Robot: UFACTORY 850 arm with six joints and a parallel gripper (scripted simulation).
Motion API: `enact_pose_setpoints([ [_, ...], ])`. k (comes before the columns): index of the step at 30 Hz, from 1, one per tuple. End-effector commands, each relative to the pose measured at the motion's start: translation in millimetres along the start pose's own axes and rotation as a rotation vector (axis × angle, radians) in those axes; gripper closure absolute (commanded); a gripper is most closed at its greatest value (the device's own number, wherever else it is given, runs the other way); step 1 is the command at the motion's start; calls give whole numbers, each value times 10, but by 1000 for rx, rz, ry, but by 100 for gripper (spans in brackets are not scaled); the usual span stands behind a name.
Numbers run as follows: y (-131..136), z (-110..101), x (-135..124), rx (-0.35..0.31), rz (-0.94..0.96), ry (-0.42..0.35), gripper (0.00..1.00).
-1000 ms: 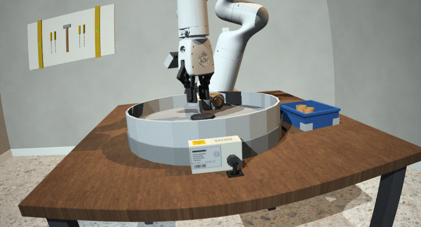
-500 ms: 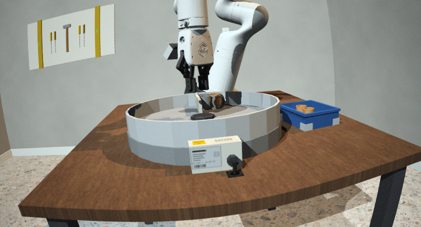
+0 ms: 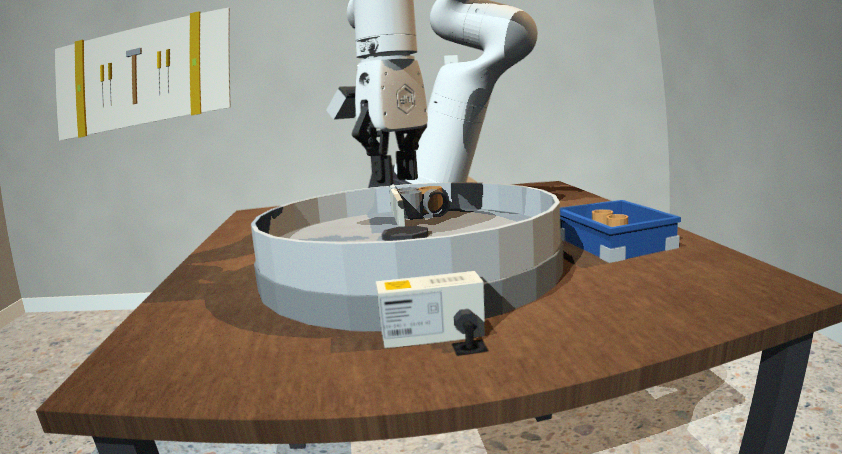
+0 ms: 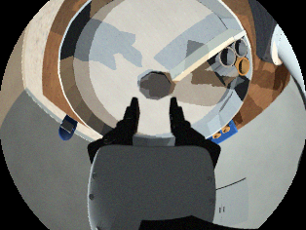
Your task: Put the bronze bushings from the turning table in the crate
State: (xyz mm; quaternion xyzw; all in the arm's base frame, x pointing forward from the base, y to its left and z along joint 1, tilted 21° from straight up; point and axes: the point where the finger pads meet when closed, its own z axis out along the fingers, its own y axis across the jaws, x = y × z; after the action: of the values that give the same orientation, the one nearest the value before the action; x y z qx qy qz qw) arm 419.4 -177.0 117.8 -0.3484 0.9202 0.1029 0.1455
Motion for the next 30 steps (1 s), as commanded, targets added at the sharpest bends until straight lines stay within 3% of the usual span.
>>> enact_pose_setpoints([
  [1,-7,-6,-2,2,0,0,52],
  [20,-7,-6,-2,2,0,0,52],
  [21,-7,-6,-2,2,0,0,90],
  [30,12,-6,5,-5,-17,-6,90],
])
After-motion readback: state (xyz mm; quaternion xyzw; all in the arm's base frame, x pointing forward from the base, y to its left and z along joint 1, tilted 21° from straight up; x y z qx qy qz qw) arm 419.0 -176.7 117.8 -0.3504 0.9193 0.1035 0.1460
